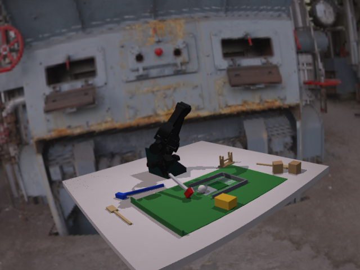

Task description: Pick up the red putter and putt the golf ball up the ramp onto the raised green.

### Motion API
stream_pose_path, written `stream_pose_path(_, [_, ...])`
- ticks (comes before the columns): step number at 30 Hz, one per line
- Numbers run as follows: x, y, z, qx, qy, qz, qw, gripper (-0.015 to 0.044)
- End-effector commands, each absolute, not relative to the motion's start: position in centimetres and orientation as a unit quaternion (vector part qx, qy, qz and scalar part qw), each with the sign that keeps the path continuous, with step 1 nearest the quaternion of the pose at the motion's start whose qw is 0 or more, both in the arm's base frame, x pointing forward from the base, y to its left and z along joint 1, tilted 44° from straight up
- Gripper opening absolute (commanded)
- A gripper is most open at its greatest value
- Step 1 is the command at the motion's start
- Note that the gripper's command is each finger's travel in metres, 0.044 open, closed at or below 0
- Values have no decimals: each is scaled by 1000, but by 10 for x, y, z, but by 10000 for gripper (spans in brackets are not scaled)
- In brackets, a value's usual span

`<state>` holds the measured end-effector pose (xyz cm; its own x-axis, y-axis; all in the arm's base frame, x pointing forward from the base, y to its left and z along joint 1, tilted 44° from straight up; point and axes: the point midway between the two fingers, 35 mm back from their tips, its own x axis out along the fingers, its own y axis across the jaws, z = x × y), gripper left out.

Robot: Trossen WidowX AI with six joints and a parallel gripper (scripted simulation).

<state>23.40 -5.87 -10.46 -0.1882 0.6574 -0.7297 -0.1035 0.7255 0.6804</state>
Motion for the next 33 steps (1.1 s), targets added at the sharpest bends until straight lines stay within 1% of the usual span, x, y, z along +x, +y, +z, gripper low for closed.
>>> stream_pose_path(1, [235,-63,-96,202,702,310,609,0])
stream_pose_path(10, [243,-95,-60,201,702,310,608,0])
stream_pose_path(33, [241,-91,-66,204,703,308,608,0])
